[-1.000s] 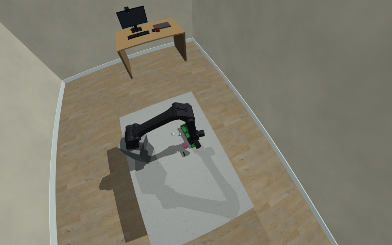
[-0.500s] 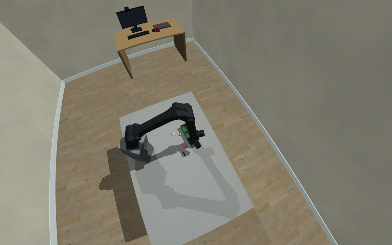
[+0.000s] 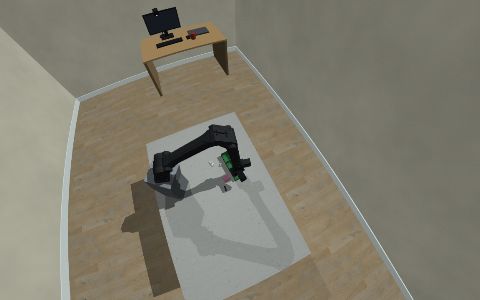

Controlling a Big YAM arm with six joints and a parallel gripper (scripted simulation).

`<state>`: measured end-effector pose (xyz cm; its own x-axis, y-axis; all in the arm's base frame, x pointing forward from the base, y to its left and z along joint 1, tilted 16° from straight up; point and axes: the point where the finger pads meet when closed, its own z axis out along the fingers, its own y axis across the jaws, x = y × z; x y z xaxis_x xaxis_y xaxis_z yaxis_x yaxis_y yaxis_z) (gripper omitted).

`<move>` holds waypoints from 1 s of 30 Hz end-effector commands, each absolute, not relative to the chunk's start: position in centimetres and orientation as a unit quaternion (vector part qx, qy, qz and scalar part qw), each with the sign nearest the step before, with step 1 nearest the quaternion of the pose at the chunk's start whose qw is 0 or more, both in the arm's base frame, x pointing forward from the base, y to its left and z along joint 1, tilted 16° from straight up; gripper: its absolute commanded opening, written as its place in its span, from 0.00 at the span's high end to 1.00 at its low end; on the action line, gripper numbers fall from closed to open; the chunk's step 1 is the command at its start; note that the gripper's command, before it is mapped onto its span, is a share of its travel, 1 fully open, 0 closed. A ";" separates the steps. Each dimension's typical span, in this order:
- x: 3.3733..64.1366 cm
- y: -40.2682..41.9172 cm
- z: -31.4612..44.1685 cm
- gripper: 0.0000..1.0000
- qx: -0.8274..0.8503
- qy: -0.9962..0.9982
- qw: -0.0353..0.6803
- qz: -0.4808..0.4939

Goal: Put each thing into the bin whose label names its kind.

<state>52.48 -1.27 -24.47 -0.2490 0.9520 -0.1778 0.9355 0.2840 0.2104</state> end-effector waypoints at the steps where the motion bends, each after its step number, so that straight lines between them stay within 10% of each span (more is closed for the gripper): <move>1: 52.9 -0.8 -22.7 0.70 0.594 0.791 0.141 0.034; 30: 51.0 0.0 -21.1 0.70 0.596 0.792 0.130 0.027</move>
